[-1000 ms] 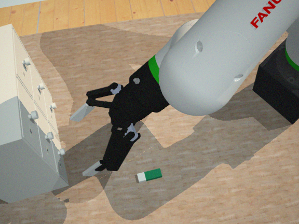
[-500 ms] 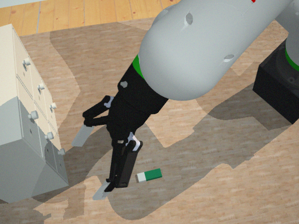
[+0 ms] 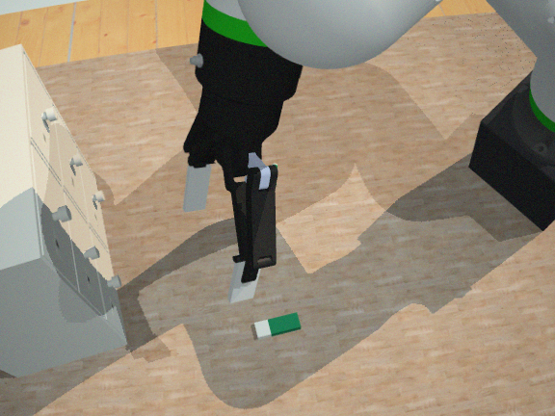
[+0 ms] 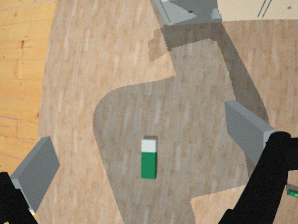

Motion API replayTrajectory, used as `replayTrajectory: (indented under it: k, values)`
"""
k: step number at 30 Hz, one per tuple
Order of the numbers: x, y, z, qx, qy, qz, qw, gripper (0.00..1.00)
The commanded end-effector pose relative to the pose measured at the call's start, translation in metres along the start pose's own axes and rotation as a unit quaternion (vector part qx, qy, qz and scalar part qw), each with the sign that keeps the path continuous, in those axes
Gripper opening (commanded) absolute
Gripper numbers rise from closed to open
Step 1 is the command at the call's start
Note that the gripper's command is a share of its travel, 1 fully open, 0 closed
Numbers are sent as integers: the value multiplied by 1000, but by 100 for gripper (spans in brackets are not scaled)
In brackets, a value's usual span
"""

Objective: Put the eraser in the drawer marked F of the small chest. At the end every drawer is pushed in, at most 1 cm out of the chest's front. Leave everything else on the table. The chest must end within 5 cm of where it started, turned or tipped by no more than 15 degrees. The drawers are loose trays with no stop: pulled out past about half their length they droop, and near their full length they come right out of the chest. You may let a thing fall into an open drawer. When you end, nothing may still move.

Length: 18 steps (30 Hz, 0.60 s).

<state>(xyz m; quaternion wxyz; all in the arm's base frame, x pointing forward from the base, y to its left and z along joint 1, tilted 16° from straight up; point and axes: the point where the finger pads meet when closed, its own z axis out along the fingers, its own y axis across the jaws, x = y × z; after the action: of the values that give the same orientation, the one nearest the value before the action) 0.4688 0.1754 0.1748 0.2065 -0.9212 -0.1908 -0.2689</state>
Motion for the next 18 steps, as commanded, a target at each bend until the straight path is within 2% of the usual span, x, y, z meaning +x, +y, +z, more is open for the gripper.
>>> replayTrajectory:
  k: [1, 3, 6, 18]
  values:
    - [-6, 9, -33, -77, -112, 29, 990, 100]
    - [-7, 15, -43, -97, -132, 39, 986, 100]
    - [-8, 16, -45, -124, -168, 49, 977, 100]
    - [-8, 16, -45, -124, -168, 49, 977, 100]
